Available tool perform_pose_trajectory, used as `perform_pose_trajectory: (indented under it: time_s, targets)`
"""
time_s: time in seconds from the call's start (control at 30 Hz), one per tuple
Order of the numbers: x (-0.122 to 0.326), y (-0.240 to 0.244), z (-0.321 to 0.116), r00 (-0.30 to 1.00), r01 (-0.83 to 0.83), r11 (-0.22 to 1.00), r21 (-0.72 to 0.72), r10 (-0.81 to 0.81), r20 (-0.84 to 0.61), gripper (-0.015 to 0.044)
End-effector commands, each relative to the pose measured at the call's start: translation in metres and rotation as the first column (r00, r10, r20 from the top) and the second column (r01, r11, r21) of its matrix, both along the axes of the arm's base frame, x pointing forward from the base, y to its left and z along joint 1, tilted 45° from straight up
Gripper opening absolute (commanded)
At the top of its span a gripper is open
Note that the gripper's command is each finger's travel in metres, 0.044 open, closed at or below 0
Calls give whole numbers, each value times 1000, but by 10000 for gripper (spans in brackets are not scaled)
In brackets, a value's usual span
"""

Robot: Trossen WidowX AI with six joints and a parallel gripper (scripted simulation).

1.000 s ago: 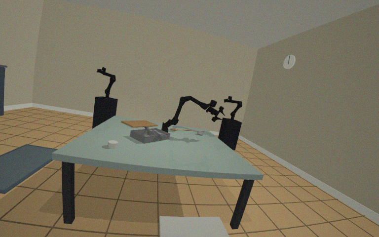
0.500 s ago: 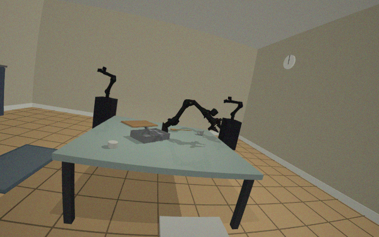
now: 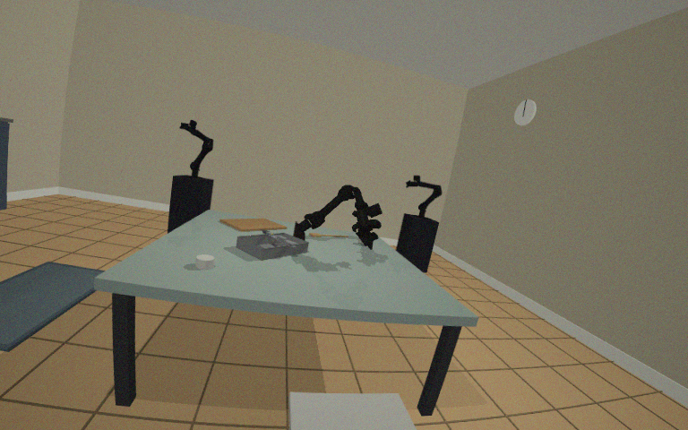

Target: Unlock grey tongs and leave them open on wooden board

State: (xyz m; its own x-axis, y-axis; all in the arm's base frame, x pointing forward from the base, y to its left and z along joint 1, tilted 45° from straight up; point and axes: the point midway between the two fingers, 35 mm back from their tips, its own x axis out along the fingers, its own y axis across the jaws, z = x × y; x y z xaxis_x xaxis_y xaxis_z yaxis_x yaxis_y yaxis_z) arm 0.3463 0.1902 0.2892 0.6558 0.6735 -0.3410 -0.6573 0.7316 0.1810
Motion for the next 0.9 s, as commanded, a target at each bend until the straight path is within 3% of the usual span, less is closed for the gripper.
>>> perform_pose_trajectory:
  time_s: [0.0, 0.23, 0.4, 0.63, 0.77, 0.87]
  targets:
    - [22, -48, -55, 934, 228, 971, 74, -197, -299, 260]
    - [32, -130, -131, 594, 630, 771, 94, -400, -698, 260]
    - [19, -188, -183, 224, 869, 494, 5, -385, -896, 260]
    - [-21, -253, -244, -241, 969, 36, -246, -104, -965, 260]
    - [-54, -281, -274, -408, 878, -200, -434, 159, -899, 260]
    - [-80, -295, -294, -459, 742, -333, -581, 379, -804, 260]
